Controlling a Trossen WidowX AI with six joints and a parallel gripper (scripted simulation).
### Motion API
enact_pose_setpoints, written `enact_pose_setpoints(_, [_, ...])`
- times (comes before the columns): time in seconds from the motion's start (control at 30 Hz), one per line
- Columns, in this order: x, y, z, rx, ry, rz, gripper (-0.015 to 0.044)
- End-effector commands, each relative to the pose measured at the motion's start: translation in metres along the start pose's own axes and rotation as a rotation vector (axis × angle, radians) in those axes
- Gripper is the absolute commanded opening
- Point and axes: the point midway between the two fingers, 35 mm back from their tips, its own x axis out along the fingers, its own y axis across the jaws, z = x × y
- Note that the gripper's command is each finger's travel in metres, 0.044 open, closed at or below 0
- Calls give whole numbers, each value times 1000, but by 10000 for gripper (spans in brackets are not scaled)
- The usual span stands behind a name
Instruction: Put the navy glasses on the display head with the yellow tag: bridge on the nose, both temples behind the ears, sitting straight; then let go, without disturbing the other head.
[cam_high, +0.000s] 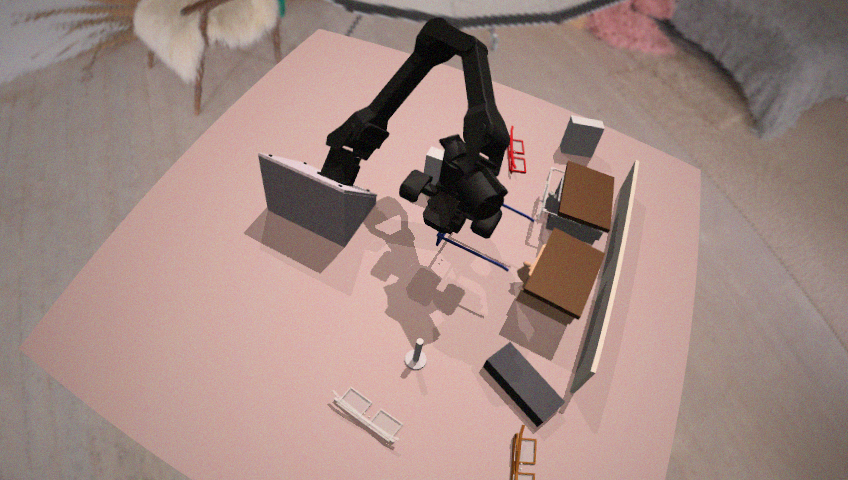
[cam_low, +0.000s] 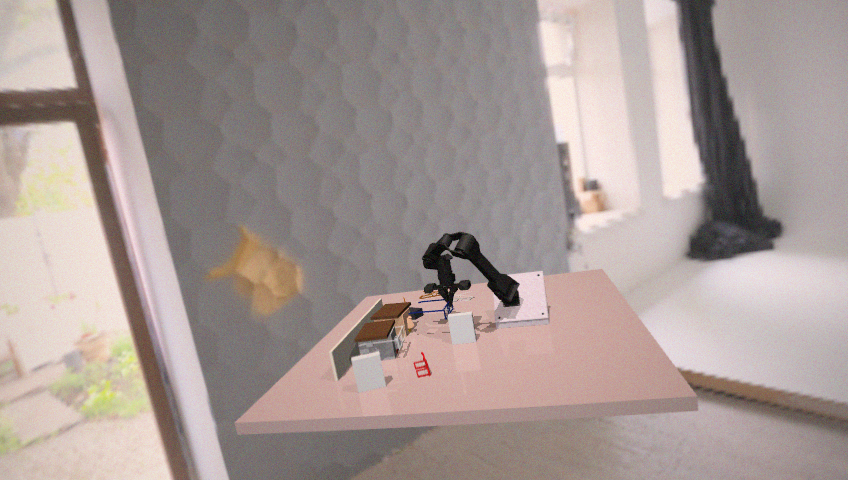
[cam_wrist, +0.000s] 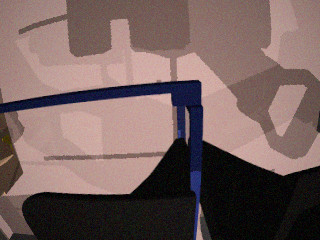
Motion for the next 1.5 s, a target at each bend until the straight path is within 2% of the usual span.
enact_pose_setpoints(0.0, [5,-1,0,10,6,-1,0])
enact_pose_setpoints(0.67, [22,1,2,10,6,-1,0])
enact_pose_setpoints(1.47, [23,37,1,8,7,0,0])
